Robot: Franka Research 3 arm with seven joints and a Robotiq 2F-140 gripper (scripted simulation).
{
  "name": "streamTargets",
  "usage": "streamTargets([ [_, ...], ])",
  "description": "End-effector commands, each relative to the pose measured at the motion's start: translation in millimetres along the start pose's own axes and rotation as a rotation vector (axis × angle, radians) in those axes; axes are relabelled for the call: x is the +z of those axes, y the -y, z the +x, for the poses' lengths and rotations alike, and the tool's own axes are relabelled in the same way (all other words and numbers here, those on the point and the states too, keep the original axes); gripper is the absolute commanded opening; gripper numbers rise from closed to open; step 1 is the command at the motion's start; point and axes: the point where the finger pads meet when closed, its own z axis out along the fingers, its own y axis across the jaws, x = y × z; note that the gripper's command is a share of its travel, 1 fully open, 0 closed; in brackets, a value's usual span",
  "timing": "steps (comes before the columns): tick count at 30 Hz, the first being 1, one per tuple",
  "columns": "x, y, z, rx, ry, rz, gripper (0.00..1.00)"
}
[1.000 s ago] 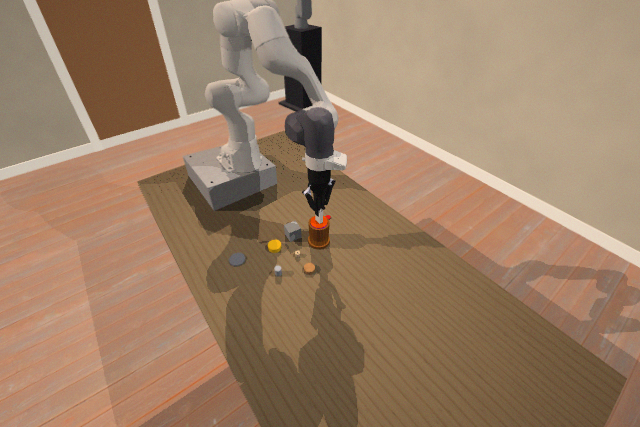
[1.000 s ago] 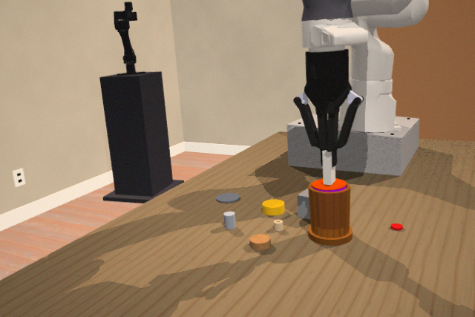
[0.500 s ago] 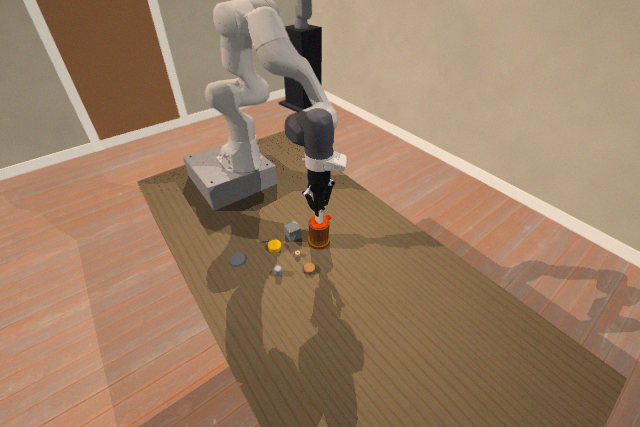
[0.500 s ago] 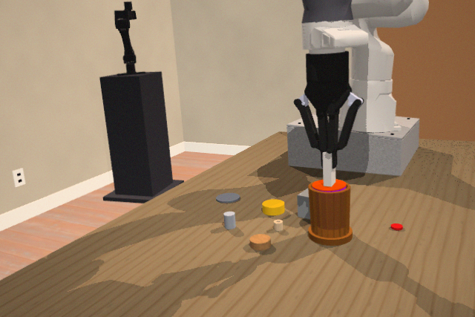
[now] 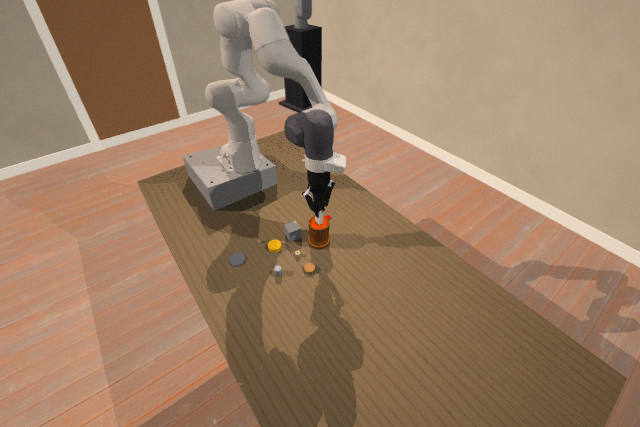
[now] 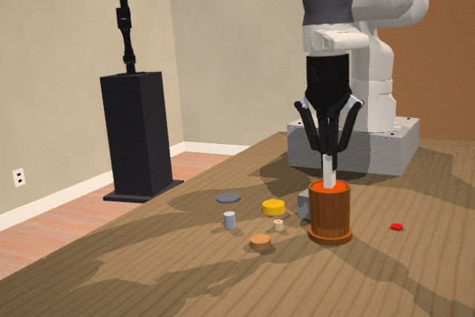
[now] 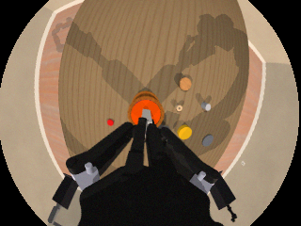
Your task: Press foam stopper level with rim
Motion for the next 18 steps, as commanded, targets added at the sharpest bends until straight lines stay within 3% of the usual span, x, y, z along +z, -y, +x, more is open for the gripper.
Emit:
streamTargets([
  [1, 5.2, -0.3, -3.4, 0.005, 0.005, -0.002, 0.0],
  [18, 13.9, 0.0, -6.6, 0.005, 0.005, -0.002, 0.0],
])
